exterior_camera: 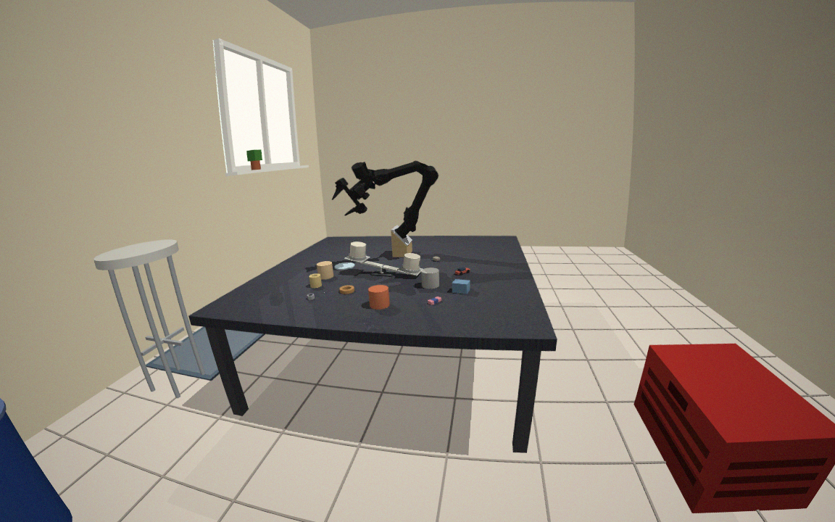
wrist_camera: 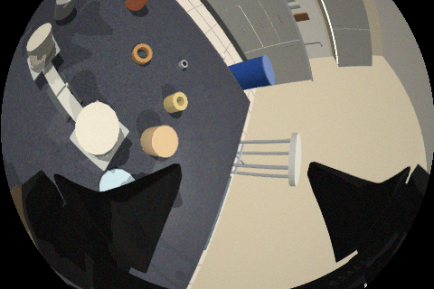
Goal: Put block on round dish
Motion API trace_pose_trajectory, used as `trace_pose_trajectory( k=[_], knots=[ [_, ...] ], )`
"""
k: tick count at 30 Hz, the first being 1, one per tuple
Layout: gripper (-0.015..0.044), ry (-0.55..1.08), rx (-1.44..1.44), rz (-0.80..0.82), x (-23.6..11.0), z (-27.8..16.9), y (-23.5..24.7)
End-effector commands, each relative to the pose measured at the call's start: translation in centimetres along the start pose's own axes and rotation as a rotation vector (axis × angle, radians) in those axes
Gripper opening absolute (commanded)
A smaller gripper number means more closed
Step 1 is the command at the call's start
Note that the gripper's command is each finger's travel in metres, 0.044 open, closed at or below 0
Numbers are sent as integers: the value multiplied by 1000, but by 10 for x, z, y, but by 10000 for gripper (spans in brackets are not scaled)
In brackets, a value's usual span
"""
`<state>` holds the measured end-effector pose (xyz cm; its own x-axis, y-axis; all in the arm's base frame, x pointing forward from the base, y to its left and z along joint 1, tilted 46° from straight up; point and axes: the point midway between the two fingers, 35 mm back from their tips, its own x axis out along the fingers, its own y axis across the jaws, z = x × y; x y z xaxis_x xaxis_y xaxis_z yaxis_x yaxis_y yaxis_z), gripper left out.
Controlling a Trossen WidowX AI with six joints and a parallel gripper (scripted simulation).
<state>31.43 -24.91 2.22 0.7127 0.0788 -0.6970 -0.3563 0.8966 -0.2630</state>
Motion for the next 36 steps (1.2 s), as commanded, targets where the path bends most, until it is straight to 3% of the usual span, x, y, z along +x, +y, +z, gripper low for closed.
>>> trace_pose_trajectory(
  k=[1,30,36],
  knots=[
    [440,-14,97,53,-12,5,17],
    [440,-48,963,479,-117,59,160],
    [440,-48,1008,499,-122,63,166]
  ],
)
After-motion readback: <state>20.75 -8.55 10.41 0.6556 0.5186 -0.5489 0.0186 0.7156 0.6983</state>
